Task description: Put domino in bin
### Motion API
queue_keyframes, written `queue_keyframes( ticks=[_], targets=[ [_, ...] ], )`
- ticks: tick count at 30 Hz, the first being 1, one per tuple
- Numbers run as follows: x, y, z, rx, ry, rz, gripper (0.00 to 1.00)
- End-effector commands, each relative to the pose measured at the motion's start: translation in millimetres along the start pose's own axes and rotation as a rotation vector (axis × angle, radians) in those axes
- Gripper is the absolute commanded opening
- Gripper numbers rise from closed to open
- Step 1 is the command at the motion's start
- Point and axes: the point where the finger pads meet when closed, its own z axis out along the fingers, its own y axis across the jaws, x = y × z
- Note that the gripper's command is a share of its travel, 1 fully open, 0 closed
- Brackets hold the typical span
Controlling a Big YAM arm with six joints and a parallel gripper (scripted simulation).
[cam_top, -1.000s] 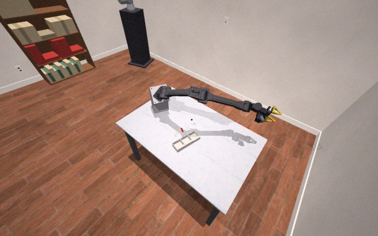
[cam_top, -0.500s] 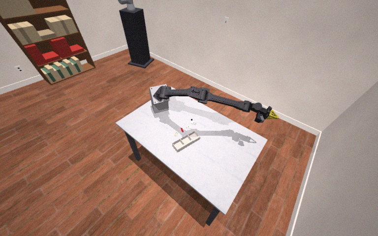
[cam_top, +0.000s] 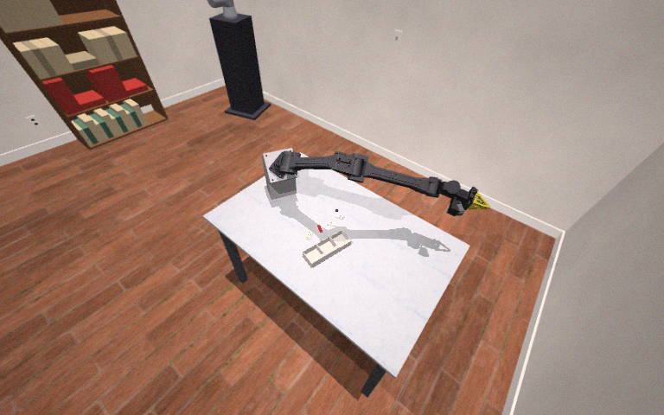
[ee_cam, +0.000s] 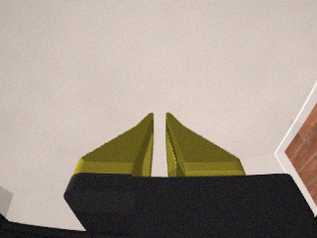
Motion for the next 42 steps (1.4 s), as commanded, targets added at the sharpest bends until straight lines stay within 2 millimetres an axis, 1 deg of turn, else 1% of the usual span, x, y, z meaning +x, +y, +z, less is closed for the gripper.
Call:
queue_keyframes(
  ticks=[1,6,7,8,10,12,14,21,23,24,25,27,28,29,31,33,37,38,40,41,42],
  targets=[
    [0,0,0,-0.001,0.000,0.000,0.09],
    [0,0,0,-0.001,0.000,0.000,0.09],
    [-11,-4,5,-0.026,-0.019,0.006,0.09],
    [-10,-17,4,-0.018,-0.014,0.004,0.09],
    [-11,-34,5,-0.017,-0.013,0.003,0.09],
    [-17,-44,9,-0.028,-0.020,0.006,0.09],
    [-28,-42,17,-0.058,-0.036,0.012,0.09],
    [-37,-100,23,-0.057,-0.034,0.009,0.09],
    [-37,-100,23,-0.057,-0.034,0.009,0.09],
    [-11,-100,20,-0.049,0.000,0.020,0.09],
    [-12,-82,5,-0.016,0.036,-0.027,0.09],
    [-26,-78,-3,0.053,0.031,-0.070,0.09],
    [-26,-84,-3,0.053,0.030,-0.070,0.09],
    [-34,-91,-2,0.058,0.021,-0.075,0.09],
    [-37,-94,-2,0.060,0.017,-0.078,0.09],
    [-39,-89,-2,0.059,0.018,-0.078,0.09],
    [-48,-70,-1,0.059,0.018,-0.078,0.09],
    [-56,-72,-7,0.102,0.022,-0.108,0.09],
    [-56,-72,-7,0.102,0.022,-0.108,0.09],
    [-64,-73,-14,0.144,0.029,-0.138,0.09],
    [-70,-75,-16,0.152,0.025,-0.145,0.09]
  ],
)
